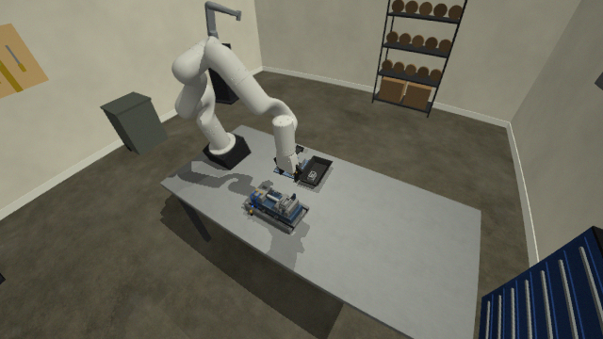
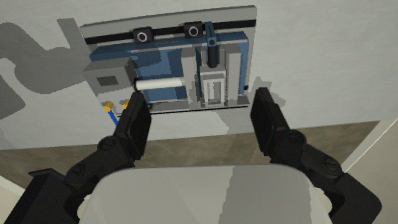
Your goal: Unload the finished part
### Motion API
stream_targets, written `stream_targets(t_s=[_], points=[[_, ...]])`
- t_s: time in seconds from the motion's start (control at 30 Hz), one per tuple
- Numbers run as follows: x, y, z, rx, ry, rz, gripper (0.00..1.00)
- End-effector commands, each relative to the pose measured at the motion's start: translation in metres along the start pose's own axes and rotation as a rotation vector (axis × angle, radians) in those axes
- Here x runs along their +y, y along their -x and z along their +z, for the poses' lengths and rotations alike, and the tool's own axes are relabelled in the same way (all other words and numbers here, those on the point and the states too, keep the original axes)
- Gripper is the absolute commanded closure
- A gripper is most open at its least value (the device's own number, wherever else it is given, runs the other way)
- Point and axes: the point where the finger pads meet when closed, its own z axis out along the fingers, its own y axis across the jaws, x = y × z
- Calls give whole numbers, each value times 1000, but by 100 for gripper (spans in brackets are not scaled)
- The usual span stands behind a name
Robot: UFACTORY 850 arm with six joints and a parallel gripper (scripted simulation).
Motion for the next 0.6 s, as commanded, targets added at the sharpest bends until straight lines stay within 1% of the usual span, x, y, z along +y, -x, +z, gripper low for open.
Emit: stream_targets(t_s=[0.0, 0.13, 0.37, 0.4, 0.57], points=[[14, 38, 14, -19, -3, -27, 0], [21, 67, 24, -35, -8, -46, 0], [21, 70, 25, -37, -8, -48, 0], [21, 70, 25, -37, -8, -48, 100], [21, 70, 25, -37, -8, -48, 100]])
